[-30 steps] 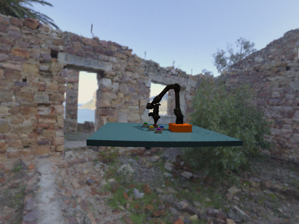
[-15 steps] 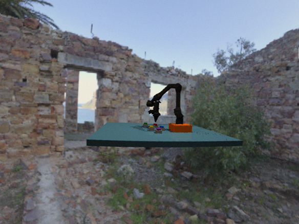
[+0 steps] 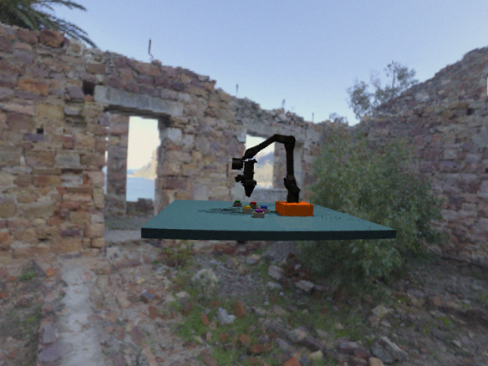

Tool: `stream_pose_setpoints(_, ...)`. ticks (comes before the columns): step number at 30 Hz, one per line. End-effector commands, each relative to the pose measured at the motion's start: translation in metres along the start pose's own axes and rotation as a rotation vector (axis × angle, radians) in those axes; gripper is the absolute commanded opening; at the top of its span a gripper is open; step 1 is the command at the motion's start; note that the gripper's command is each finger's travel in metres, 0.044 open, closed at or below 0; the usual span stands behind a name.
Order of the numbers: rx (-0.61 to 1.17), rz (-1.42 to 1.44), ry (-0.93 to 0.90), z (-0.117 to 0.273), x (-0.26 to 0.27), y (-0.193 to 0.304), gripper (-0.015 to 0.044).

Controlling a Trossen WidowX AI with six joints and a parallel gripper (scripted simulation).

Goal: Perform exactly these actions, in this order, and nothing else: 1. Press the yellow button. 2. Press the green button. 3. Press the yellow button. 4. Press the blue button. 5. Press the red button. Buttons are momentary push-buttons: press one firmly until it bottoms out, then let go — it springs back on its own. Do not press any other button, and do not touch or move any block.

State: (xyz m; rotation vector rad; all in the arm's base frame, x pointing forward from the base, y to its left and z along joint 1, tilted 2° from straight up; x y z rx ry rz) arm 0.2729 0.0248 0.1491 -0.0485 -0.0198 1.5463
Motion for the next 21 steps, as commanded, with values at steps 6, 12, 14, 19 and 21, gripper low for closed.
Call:
stream_pose_setpoints(6, 0.001, -0.009, -0.008, 0.022, 0.119, 0.018, 0.0400)
stream_pose_setpoints(12, 0.002, -0.015, -0.014, 0.037, 0.192, 0.058, 0.0400)
stream_pose_setpoints(14, 0.002, -0.017, -0.016, 0.041, 0.211, 0.075, 0.0400)
stream_pose_setpoints(19, 0.003, -0.018, -0.016, 0.043, 0.218, 0.081, 0.0400)
stream_pose_setpoints(21, 0.003, -0.018, -0.016, 0.043, 0.218, 0.081, 0.0400)
Point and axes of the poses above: the point midway between the two fingers, 35 mm back from their tips, its own z axis back along the fingers, its own x axis across the jaws, y = z × x, the point moved 8 cm from there along z, back along the fingers, and after that the axes turned 13 degrees about -z, right-handed, at the moved point
